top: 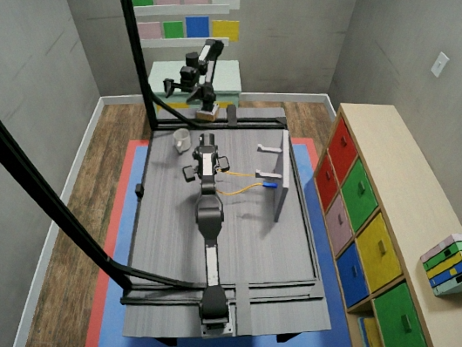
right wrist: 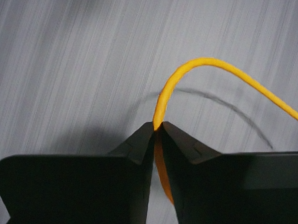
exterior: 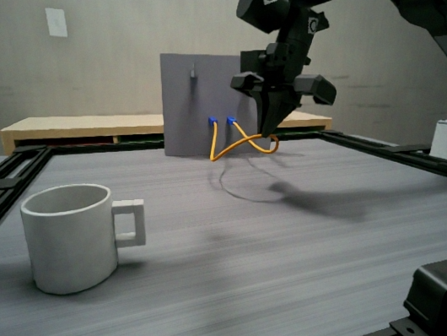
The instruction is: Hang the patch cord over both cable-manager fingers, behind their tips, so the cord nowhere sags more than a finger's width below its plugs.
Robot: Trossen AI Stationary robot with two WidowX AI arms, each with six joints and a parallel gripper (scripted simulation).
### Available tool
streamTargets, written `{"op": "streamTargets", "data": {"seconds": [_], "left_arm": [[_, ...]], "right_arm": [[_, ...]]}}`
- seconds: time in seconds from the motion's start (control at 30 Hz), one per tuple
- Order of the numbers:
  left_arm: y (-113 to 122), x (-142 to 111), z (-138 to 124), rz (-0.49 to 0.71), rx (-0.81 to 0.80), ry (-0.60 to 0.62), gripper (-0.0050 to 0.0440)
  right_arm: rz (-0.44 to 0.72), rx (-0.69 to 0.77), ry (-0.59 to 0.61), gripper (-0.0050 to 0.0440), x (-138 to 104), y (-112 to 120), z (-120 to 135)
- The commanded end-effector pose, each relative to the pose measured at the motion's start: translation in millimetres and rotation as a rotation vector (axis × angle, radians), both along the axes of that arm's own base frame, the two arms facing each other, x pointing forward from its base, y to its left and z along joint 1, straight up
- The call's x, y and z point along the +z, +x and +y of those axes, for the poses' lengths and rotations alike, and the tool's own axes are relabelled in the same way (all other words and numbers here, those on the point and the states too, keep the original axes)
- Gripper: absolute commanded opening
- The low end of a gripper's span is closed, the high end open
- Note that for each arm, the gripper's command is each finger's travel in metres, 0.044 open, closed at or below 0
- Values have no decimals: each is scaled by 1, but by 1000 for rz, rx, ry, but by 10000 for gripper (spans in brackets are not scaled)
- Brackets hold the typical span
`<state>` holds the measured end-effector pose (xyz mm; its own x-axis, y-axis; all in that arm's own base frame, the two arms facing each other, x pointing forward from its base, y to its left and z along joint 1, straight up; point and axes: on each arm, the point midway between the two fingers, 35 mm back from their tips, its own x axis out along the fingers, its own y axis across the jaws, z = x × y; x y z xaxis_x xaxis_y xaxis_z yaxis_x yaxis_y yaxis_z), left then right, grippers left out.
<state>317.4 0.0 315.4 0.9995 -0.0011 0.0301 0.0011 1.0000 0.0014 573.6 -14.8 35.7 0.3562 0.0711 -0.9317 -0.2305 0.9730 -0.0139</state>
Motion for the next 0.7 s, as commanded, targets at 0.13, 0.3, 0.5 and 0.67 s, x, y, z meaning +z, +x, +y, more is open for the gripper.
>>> {"op": "streamTargets", "data": {"seconds": [0.13,0.3,0.5,0.67], "left_arm": [[-2,8,0,-20,1,-1,440],[-2,8,0,-20,1,-1,440],[-2,8,0,-20,1,-1,440],[-2,5,0,-16,5,-1,440]], "right_arm": [[-71,-4,-1,20,37,6,-1],[-72,-4,-1,20,37,6,-1],[-72,-4,-1,20,37,6,-1],[-81,-5,0,20,42,6,-2]]}}
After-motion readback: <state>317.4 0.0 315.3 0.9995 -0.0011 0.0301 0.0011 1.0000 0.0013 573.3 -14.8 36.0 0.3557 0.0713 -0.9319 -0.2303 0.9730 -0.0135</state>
